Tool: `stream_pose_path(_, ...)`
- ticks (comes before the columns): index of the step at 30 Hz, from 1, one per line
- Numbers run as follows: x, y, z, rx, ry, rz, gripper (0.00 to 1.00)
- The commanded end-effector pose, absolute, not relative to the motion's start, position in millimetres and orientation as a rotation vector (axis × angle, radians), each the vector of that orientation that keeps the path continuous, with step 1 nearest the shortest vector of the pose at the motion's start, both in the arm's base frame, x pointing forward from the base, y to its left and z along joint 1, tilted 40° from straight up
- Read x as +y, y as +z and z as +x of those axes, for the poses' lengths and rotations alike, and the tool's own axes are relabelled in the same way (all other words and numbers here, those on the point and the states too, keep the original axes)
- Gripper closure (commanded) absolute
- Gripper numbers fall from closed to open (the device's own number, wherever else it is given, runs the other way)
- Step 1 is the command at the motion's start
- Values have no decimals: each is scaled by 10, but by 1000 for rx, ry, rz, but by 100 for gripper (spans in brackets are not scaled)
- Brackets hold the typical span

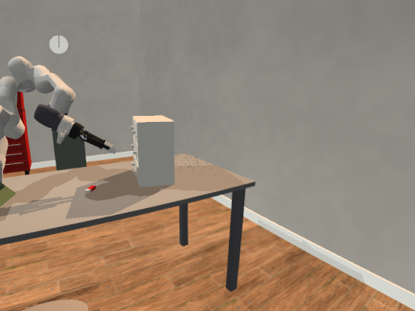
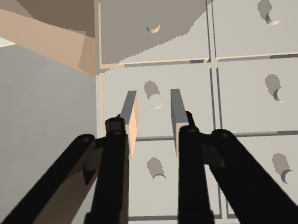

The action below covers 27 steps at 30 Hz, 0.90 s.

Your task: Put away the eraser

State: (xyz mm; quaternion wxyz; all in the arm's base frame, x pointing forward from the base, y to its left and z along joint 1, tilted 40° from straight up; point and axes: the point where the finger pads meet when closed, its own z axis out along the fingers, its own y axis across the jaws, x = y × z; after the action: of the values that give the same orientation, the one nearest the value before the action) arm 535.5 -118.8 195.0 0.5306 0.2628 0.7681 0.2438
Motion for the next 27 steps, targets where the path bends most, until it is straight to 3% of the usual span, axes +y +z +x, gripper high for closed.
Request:
stream_pose_path(1,-1196,1943,5425,1834,573,617,80)
stream_pose_path(13,-1218,1882,5817,1834,573,617,80)
stream_pose_path(27,-1226,1860,5959,1834,573,617,80)
